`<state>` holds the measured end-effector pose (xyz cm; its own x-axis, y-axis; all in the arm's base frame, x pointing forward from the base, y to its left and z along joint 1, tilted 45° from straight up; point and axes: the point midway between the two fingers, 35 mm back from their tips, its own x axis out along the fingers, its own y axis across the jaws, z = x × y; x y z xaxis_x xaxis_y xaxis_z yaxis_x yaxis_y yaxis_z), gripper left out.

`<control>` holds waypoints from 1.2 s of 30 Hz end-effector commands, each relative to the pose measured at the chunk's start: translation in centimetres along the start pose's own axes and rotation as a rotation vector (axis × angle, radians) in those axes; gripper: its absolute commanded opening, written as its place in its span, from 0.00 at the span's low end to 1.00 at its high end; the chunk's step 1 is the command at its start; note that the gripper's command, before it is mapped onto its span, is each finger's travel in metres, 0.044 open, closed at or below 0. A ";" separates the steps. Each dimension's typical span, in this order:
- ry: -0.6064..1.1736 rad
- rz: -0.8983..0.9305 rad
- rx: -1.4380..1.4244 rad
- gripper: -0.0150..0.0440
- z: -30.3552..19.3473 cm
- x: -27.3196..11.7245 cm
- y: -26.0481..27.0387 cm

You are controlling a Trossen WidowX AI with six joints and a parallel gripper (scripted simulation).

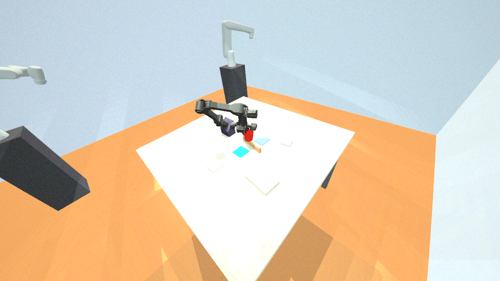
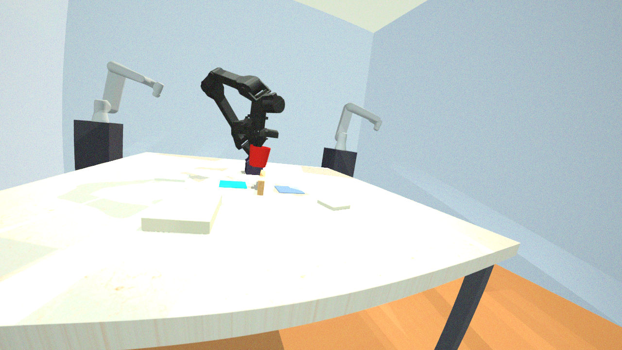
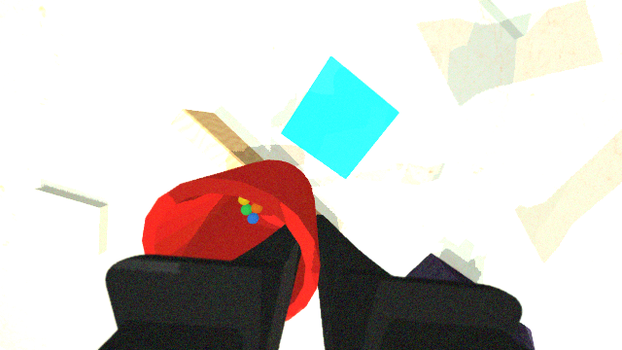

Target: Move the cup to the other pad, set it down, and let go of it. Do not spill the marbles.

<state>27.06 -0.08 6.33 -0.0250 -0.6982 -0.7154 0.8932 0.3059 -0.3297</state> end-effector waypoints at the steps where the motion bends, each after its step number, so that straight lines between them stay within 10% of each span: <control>1: -0.004 -0.002 -0.006 0.25 0.7 0.0 -0.7; 36: -0.006 -0.004 -0.007 0.25 6.1 0.0 -5.6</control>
<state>24.94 -5.45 11.80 -0.0261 -0.7016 -0.7121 0.8929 0.3039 -0.3322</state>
